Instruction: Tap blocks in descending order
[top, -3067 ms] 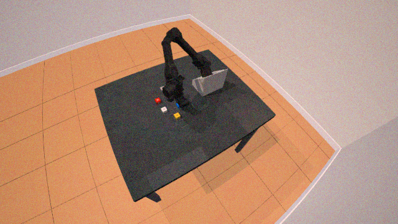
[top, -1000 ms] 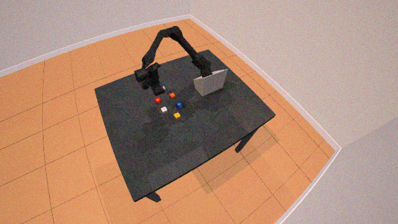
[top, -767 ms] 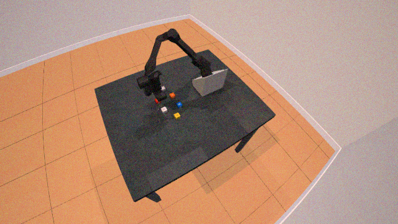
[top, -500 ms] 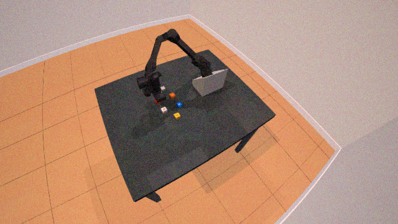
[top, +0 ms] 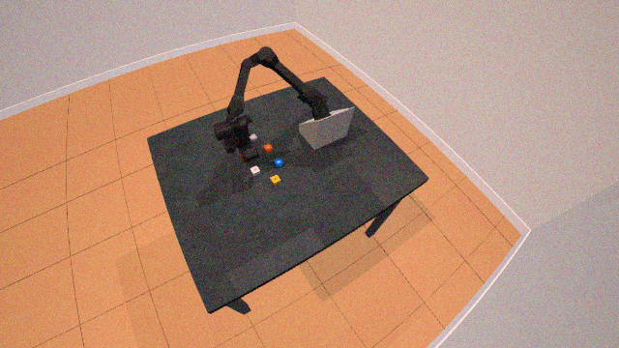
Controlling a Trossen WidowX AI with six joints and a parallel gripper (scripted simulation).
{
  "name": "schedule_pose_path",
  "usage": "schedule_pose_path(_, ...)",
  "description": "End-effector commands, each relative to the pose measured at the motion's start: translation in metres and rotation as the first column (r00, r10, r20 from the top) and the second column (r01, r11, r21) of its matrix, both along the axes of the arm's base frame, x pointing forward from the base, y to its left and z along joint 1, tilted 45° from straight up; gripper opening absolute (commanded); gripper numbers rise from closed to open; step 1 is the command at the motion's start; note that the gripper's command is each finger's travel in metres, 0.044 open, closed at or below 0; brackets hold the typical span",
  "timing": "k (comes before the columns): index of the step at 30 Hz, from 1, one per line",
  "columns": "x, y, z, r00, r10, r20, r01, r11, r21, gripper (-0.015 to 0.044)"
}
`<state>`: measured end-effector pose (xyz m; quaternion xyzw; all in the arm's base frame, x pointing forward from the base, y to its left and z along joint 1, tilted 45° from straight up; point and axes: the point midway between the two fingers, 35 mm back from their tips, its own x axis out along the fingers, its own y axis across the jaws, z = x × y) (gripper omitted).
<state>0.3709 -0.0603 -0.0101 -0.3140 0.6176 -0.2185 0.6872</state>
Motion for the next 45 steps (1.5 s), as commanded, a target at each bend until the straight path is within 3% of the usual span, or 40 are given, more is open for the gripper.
schedule_pose_path(1, -0.001, -0.002, -0.002, 1.0, 0.002, -0.006, -0.002, 1.0, -0.003, 0.002)
schedule_pose_path(9, -0.005, 0.021, 0.021, 1.0, 0.003, -0.006, -0.003, 1.0, -0.001, 0.002)
schedule_pose_path(14, -0.015, 0.073, 0.074, 1.0, 0.003, -0.007, -0.003, 1.0, 0.002, 0.002)
schedule_pose_path(19, -0.016, 0.075, 0.076, 1.0, 0.003, -0.007, -0.003, 1.0, 0.002, 0.002)
schedule_pose_path(23, -0.03, 0.114, 0.04, 1.0, 0.008, -0.01, -0.008, 1.0, 0.02, 0.002)
schedule_pose_path(31, -0.098, 0.189, -0.047, 1.0, 0.003, -0.01, -0.003, 1.0, 0.012, 0.002)
schedule_pose_path(39, -0.1, 0.189, -0.052, 1.0, 0.003, -0.01, -0.003, 1.0, 0.011, 0.002)
schedule_pose_path(45, -0.09, 0.135, -0.108, 1.0, 0.003, -0.009, -0.003, 1.0, 0.007, 0.002)
